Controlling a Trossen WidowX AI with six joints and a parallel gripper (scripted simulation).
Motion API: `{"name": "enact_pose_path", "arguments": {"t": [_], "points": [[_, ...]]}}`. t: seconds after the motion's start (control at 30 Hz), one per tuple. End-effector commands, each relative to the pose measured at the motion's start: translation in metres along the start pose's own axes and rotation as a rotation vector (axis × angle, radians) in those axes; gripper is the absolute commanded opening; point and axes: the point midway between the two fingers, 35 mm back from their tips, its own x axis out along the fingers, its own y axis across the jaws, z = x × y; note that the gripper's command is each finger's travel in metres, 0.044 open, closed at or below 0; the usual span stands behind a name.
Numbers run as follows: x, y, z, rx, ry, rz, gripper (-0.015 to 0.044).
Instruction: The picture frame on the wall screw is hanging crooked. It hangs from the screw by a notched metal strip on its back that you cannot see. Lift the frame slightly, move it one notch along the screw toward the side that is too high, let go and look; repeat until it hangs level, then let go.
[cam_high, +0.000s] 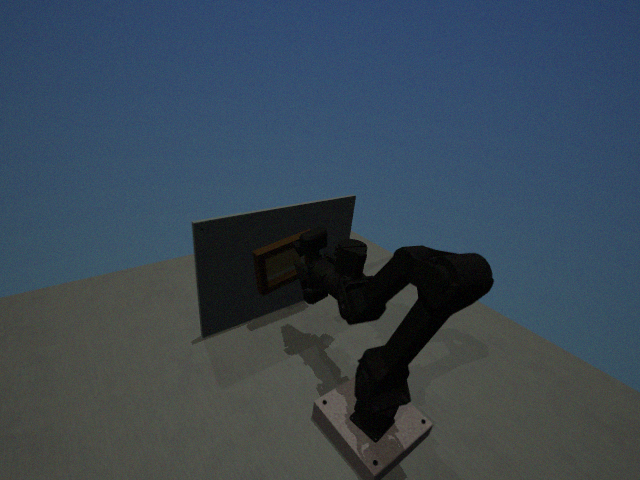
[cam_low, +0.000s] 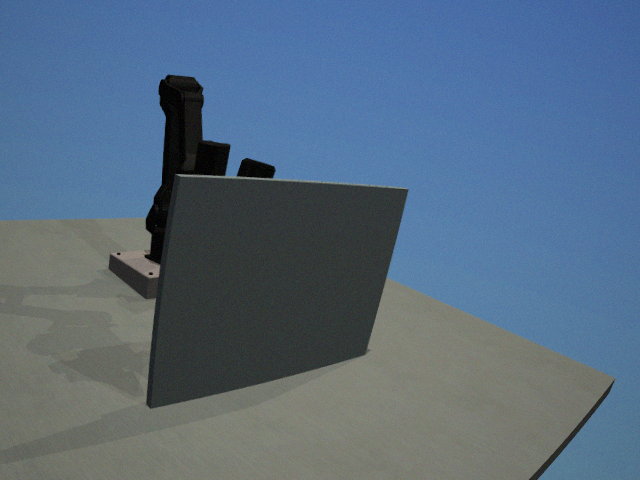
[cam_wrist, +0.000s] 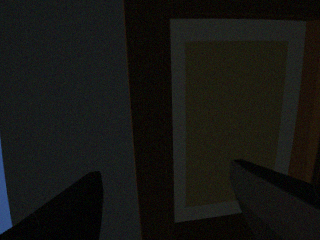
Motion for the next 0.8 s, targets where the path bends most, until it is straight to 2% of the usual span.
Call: {"name": "enact_pose_path", "arguments": {"t": [0.0,0.77], "points": [[0.006,0.004,0.001,0.003,-0.004,0.011,0.0260],[0.037,0.004,0.001,0.003,-0.004,0.013,0.0260]]}}
